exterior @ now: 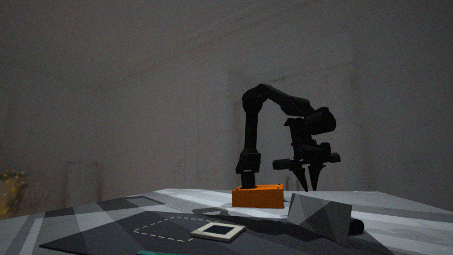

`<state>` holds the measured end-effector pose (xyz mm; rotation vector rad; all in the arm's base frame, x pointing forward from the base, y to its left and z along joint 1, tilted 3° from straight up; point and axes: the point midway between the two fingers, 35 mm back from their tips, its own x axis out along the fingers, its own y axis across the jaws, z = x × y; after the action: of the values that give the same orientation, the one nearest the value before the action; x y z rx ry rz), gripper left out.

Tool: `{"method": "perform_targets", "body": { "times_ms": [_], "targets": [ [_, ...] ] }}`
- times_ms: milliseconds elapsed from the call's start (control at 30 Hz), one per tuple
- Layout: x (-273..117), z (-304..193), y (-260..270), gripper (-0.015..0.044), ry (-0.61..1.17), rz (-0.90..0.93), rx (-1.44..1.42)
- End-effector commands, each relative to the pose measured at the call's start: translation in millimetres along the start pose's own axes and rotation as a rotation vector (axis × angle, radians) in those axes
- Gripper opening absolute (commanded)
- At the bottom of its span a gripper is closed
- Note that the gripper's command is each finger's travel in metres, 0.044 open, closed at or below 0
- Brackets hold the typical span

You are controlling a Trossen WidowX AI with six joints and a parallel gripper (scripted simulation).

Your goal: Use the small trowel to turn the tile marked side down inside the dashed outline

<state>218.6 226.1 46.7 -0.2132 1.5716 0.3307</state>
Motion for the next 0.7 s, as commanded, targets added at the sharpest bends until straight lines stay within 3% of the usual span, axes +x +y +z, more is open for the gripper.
{"method": "perform_targets", "body": {
  "times_ms": [0,667],
  "targets": [
    [-1.0,0.1,9.8,0.01,-0.001,-0.059,-0.133],
    [2.8,3.0,5.0,0.01,0.001,-0.107,-0.236]
  ]
}}
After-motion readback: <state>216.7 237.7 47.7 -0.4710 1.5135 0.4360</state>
